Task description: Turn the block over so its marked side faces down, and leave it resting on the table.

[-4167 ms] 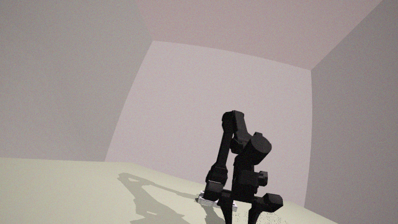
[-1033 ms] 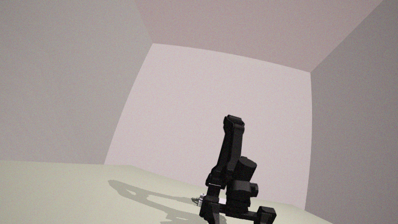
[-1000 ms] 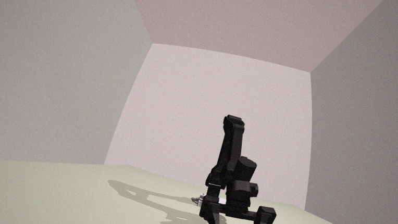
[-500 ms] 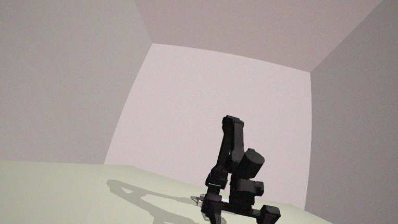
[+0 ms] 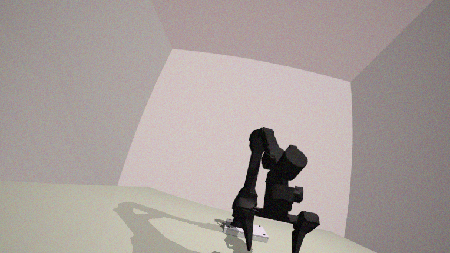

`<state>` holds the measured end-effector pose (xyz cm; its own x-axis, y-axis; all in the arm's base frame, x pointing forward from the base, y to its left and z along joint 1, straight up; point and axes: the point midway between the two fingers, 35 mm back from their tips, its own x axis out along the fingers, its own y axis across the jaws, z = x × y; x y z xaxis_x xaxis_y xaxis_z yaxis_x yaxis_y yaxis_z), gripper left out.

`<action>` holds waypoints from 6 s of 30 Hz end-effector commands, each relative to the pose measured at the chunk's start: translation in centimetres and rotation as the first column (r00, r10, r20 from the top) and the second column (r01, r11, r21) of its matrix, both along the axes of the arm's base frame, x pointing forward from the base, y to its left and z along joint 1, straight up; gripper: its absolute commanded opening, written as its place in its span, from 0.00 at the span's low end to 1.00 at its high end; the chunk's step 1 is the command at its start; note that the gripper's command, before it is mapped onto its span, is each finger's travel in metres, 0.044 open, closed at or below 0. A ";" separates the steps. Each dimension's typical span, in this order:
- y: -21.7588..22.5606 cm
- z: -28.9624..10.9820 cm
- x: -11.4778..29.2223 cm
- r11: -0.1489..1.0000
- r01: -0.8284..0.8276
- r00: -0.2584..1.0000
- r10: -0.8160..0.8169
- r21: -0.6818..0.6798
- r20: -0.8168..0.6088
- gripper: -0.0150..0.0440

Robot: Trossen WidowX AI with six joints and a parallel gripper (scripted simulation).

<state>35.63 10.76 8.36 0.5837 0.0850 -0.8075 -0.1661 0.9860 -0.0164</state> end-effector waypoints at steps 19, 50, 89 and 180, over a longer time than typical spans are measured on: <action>0.3 4.4 1.6 0.998 -0.006 0.915 -0.017 -0.055 -0.402 1.00; 0.3 -0.1 2.4 0.997 -0.012 0.837 -0.031 -0.076 -0.547 1.00; 0.4 -3.3 2.5 0.997 -0.012 0.837 -0.031 -0.076 -0.547 0.46; 0.7 -4.5 2.8 0.998 -0.013 0.948 -0.010 0.069 0.318 0.25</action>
